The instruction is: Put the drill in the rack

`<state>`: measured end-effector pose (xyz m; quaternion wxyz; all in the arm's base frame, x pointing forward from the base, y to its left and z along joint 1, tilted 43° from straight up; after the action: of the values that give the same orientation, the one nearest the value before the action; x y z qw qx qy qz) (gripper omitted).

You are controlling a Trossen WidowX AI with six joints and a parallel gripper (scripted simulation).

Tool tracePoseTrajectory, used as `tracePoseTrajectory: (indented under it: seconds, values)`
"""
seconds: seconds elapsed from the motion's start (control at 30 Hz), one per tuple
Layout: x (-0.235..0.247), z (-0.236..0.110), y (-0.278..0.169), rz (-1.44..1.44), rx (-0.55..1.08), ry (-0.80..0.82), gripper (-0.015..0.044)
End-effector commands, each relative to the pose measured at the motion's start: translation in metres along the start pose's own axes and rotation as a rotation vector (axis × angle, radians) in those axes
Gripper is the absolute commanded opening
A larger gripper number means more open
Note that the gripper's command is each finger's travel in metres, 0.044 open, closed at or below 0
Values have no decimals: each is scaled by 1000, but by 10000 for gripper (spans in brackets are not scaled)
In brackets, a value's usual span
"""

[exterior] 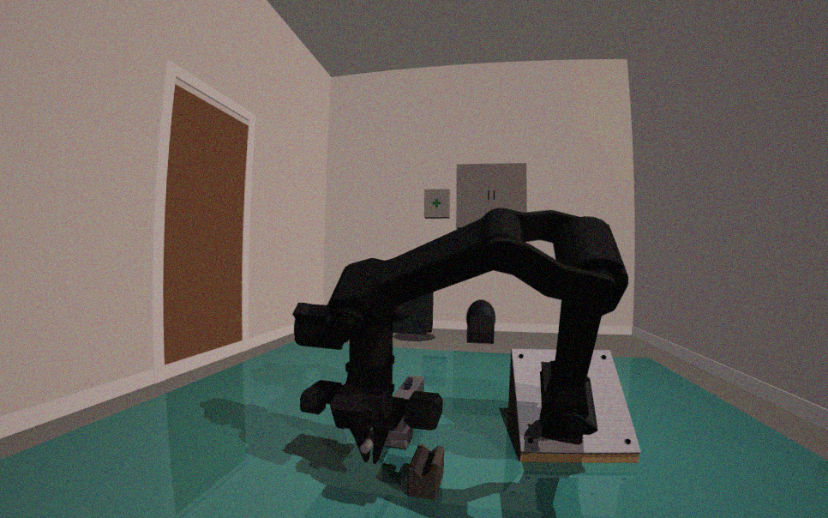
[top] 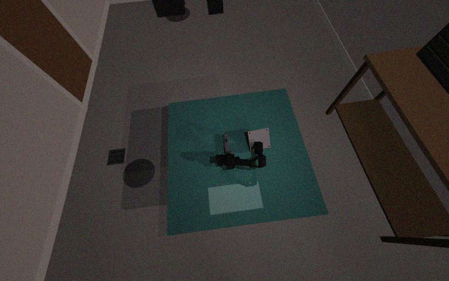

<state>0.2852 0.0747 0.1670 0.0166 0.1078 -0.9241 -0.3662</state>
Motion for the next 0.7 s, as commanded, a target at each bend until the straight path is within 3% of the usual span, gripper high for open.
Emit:
tracePoseTrajectory:
  seconds: [0.0,0.67]
  values:
    - [0,-3,0,-6,0,-2,0]
    - [0,-14,1,-6,1,-2,0]
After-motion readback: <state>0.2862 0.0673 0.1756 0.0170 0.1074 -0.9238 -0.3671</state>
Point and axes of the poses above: the point midway between the two fingers, 35 mm back from their tips, its own z axis out along the fingers, its own x axis across the jaws, y = z × x, the point moved 8 cm from there along -z, back along the fingers, and after that the axes turned 9 degrees about -z, right-handed, at the moved point
